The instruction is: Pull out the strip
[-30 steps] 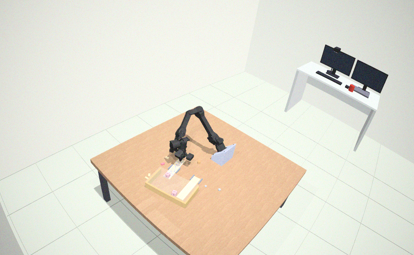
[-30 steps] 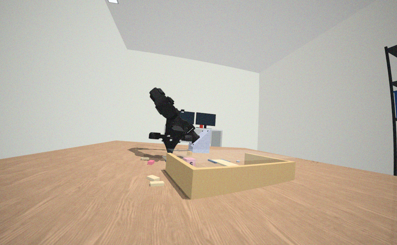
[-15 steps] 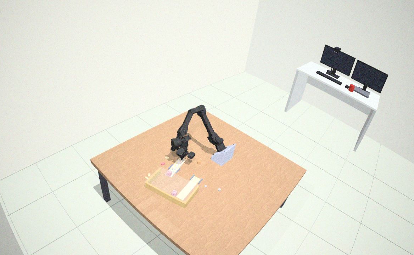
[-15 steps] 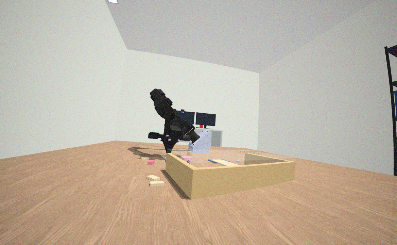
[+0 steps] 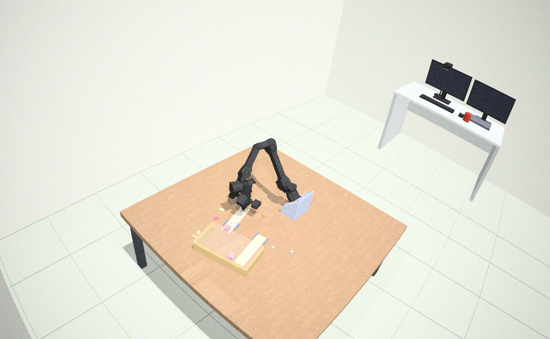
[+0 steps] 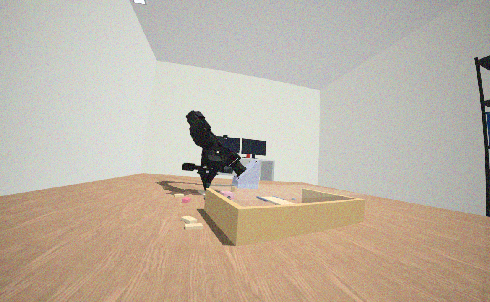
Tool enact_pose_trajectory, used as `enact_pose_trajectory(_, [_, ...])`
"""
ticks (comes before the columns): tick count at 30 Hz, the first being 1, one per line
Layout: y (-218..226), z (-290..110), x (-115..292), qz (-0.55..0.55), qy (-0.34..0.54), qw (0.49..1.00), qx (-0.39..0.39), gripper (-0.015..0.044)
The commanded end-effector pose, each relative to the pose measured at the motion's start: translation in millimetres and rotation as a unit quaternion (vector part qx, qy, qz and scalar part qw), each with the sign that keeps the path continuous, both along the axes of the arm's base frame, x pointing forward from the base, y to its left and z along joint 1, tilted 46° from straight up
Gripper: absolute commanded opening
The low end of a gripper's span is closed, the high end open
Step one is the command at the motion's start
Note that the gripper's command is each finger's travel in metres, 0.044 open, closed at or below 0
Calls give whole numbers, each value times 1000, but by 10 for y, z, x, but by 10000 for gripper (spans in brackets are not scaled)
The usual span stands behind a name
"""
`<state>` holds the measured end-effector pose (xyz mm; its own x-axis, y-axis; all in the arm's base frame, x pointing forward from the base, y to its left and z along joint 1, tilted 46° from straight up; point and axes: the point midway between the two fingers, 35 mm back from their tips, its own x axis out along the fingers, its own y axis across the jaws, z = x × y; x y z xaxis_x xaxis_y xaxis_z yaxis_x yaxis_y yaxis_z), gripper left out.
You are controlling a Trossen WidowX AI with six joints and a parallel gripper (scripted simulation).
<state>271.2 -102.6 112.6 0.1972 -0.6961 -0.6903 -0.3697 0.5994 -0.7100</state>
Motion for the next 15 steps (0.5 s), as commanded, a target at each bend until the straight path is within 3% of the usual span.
enact_pose_trajectory(1, [-76, -43, -130, -8, 14, 1000, -1, 0])
enact_pose_trajectory(15, [36, 63, -77, -3, 4, 1000, 1, 0])
